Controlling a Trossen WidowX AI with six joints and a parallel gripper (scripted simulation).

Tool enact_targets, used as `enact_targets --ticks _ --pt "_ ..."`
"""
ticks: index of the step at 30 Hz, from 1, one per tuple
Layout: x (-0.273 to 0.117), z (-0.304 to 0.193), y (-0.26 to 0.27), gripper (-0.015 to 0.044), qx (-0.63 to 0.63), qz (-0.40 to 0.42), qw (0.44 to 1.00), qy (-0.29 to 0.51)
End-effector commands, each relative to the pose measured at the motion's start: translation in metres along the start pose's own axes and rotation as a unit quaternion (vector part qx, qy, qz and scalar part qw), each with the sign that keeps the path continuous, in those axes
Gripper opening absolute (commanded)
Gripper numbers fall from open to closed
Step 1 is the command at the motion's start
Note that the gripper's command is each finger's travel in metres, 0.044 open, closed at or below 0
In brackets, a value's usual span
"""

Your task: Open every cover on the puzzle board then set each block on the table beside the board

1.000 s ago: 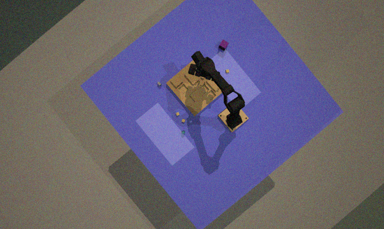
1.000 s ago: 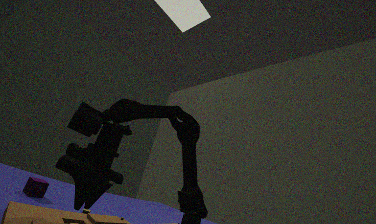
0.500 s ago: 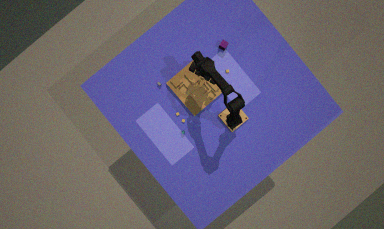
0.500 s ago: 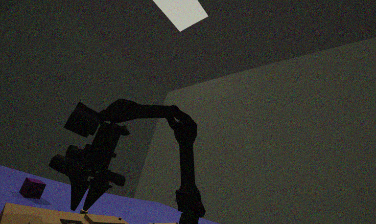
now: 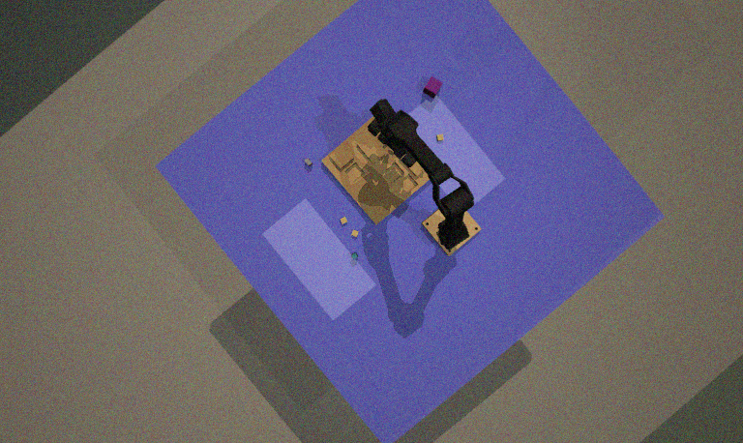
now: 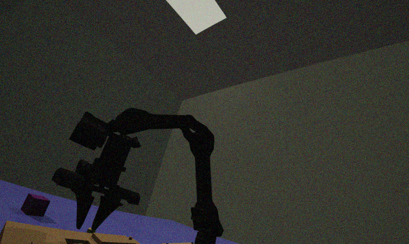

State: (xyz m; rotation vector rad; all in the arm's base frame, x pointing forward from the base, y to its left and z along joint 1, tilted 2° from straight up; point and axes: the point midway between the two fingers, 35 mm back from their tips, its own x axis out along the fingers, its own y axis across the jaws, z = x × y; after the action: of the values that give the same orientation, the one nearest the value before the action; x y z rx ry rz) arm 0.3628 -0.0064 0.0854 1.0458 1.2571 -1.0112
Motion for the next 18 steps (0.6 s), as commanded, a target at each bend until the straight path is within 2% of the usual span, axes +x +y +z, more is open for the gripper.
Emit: enact_targets --ticks 1,18 --pt "0.0006 0.0006 -0.0001 0.0144 0.034 0.000 0.999 -0.002" --pt "0.0015 0.0007 -0.0001 0.0144 0.161 0.000 0.987 -0.002"
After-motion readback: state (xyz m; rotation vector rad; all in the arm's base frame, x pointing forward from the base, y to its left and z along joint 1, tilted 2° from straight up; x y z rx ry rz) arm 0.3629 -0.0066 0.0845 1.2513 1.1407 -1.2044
